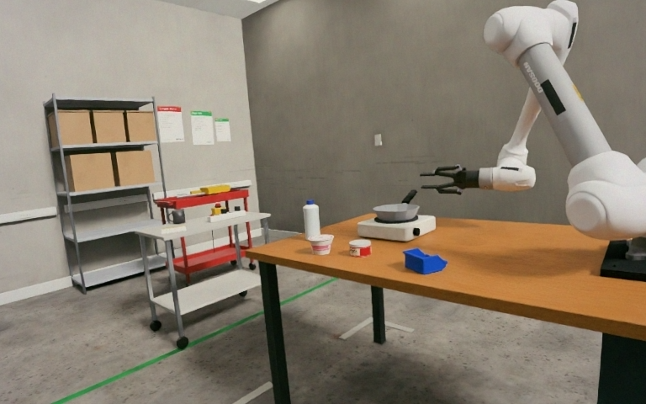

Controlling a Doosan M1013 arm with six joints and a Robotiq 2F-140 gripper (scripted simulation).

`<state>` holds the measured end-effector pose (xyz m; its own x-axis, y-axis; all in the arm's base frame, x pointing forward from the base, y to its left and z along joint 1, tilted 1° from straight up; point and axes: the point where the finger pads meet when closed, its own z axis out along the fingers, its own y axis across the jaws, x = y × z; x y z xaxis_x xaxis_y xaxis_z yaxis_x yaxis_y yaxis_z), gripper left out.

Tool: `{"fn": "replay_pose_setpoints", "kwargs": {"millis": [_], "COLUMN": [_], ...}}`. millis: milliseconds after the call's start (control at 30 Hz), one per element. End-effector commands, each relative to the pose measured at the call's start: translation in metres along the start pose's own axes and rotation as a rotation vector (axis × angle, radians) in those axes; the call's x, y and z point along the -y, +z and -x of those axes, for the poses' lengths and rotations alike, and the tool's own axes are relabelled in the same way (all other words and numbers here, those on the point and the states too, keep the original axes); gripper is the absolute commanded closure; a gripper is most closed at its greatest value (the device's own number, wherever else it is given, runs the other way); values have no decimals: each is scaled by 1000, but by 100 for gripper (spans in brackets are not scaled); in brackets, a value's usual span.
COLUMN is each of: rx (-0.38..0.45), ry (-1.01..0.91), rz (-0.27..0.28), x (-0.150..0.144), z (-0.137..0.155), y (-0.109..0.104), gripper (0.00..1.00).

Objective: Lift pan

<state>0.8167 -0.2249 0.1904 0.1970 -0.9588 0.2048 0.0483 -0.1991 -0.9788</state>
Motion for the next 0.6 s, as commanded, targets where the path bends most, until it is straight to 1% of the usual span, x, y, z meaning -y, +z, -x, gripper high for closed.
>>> {"fn": "replay_pose_setpoints", "kwargs": {"millis": [0,233,300,567], "rx": [-7,-7,-7,-7], "ry": [0,-1,-1,-2], "rz": [-4,-5,-5,-6], "x": [-8,-29,-29,-53], "z": [0,5,5,10], "y": [-2,-1,-1,0], "gripper": [59,59,59,59]}}
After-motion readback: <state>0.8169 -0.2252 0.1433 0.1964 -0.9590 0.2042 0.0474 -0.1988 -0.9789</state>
